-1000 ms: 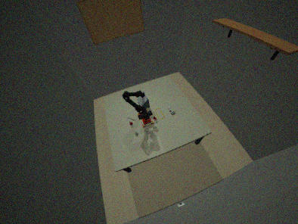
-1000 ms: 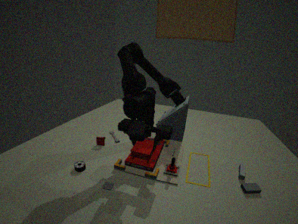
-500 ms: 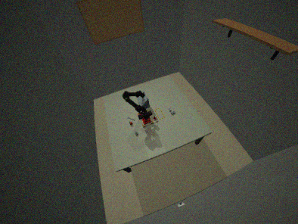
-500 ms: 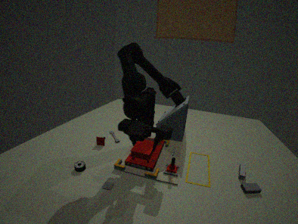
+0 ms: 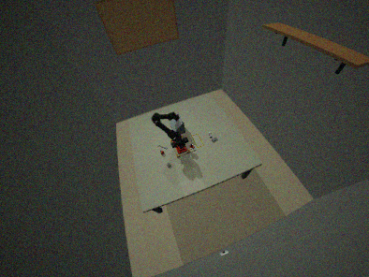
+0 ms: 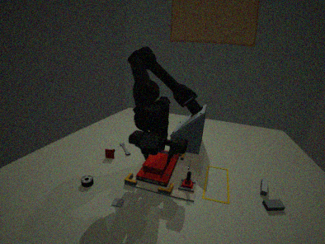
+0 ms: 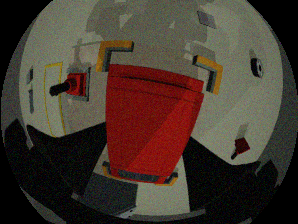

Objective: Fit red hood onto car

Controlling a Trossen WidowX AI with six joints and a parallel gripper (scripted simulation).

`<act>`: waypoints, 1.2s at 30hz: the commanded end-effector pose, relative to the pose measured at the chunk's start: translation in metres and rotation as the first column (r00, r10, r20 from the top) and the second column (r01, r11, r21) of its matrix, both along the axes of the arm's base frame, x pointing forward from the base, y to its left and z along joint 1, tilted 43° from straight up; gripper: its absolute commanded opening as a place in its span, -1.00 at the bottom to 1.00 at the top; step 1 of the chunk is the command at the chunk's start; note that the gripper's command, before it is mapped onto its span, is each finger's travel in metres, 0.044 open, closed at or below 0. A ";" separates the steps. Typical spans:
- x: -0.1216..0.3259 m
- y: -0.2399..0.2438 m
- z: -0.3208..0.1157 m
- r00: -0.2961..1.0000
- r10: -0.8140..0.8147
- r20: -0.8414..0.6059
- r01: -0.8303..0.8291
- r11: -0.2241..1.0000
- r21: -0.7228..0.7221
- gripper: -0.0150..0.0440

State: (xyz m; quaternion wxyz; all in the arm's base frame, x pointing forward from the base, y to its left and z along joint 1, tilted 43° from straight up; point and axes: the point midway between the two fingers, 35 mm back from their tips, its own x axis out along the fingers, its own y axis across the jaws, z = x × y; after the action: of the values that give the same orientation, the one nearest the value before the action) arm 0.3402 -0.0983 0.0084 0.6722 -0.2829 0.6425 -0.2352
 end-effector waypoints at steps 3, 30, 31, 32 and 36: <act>0.000 -0.002 -0.002 1.000 -0.001 0.000 0.001 1.000 0.001 -0.49; 0.000 0.003 0.003 1.000 0.000 0.000 0.000 1.000 0.001 -0.49; -0.001 0.003 0.003 1.000 0.001 0.000 -0.001 1.000 0.001 -0.49; -0.001 0.003 0.003 1.000 0.001 0.000 -0.001 1.000 0.001 -0.49; -0.001 0.003 0.002 1.000 0.002 0.001 -0.002 1.000 0.001 -0.49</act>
State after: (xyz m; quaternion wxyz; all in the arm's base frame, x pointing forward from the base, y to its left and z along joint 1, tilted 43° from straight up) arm 0.3394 -0.0951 0.0113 0.6721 -0.2831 0.6428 -0.2345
